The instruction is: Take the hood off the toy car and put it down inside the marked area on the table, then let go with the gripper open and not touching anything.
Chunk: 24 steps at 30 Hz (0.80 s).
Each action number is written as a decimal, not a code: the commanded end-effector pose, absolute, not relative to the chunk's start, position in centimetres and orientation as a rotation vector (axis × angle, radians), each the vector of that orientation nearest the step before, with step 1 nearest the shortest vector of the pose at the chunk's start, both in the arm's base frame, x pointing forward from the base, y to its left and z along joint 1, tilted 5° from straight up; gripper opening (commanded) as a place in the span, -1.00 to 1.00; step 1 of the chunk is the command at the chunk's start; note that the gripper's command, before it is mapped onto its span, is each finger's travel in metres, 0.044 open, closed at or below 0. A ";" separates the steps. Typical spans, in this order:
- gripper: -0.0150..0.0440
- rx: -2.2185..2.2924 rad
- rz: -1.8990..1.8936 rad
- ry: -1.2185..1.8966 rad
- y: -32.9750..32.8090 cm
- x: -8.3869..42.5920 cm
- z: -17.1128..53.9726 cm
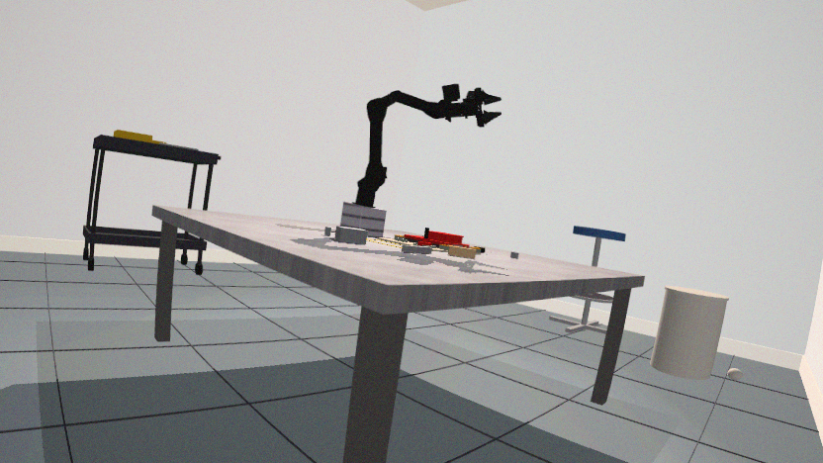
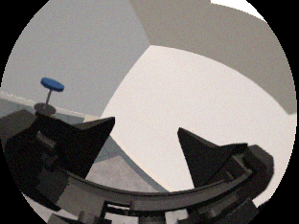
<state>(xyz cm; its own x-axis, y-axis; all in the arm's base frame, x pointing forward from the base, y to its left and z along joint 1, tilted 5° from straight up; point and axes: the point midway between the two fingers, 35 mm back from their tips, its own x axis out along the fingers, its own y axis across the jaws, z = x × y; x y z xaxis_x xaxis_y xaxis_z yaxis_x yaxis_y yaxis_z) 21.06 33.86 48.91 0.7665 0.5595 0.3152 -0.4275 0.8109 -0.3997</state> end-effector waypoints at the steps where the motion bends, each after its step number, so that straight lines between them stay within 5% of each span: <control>1: 1.00 -0.368 0.547 -0.312 34.4 24.8 44.7; 24: 1.00 -0.400 0.431 0.455 25.5 37.9 24.4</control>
